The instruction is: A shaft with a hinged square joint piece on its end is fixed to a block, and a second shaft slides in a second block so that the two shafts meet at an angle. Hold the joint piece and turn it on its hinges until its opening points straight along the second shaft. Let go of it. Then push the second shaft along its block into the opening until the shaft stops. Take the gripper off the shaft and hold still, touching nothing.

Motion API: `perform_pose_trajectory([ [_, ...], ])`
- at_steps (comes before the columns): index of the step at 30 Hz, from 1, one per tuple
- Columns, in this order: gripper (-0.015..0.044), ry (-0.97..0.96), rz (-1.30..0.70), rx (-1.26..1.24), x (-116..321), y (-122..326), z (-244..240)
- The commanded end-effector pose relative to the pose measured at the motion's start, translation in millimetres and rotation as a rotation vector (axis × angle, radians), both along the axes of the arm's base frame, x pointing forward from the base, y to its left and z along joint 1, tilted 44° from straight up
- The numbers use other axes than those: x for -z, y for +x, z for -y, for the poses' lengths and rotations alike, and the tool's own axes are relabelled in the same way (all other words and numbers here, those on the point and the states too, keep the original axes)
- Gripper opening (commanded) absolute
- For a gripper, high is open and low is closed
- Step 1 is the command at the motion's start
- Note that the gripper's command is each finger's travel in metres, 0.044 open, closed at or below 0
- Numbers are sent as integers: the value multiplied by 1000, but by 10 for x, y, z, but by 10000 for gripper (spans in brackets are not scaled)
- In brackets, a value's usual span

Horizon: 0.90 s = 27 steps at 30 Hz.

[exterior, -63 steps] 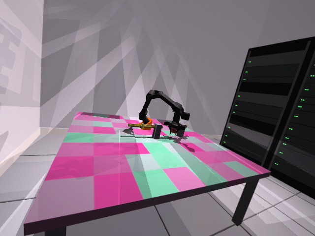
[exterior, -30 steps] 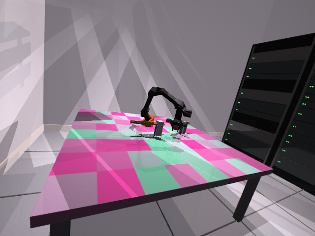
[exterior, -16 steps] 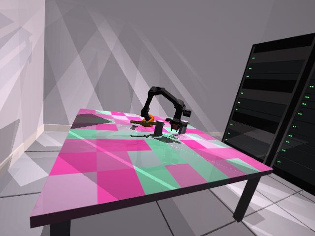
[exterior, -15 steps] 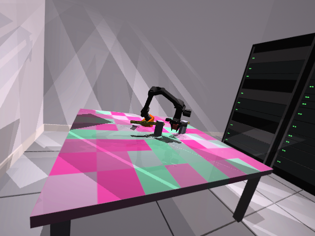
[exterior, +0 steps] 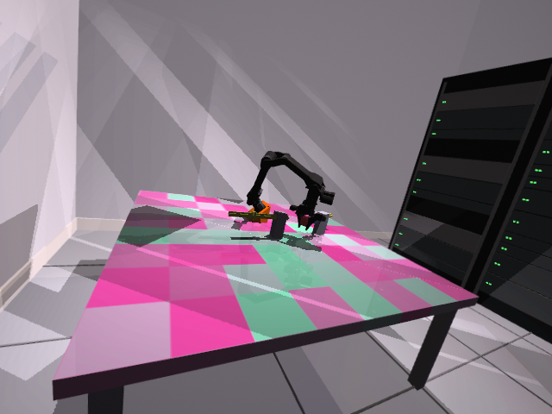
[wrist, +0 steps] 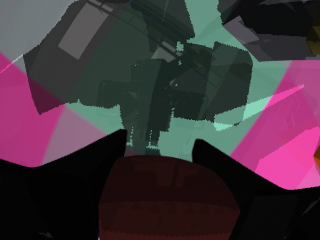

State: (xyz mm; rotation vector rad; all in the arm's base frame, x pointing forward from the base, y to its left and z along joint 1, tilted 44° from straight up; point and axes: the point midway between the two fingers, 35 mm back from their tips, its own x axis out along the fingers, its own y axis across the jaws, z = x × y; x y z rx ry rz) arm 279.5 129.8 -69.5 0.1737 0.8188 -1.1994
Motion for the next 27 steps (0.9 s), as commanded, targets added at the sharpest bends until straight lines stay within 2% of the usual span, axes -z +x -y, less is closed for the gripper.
perform_pose_trajectory([
  [1,0,-21,56,44,-19,-30,5],
  [12,0,-50,149,122,-50,-83,13],
  [27,0,-51,162,134,-51,-89,15],
])
